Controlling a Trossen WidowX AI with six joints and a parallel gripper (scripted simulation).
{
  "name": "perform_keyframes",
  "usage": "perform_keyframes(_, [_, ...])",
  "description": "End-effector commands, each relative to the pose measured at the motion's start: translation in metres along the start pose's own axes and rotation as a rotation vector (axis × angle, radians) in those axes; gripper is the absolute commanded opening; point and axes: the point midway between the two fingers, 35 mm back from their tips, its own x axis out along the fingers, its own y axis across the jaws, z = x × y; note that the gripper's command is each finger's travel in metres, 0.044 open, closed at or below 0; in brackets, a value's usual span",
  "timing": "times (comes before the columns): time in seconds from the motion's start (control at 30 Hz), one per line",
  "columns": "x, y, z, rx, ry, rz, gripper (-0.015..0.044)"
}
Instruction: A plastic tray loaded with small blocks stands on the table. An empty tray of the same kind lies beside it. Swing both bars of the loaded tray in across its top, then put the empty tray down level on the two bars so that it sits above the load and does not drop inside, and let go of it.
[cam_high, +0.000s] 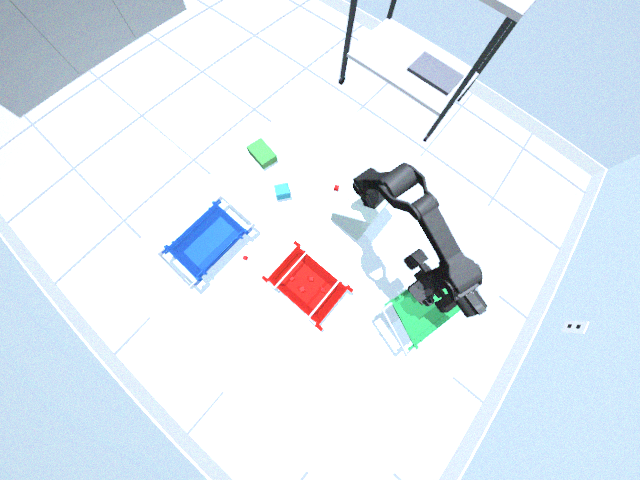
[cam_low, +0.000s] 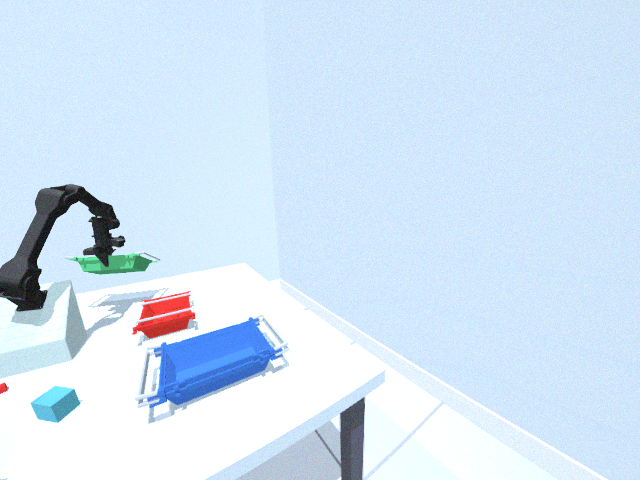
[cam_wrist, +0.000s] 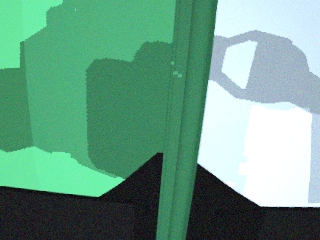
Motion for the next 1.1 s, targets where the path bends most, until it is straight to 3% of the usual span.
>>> perform_keyframes(0.0, [-0.015,-0.002,0.02,0.078,-0.006,0.042,0.0])
perform_keyframes(1.07, [-0.024,-0.072,0.149,0.607,-0.004,0.063,0.0])
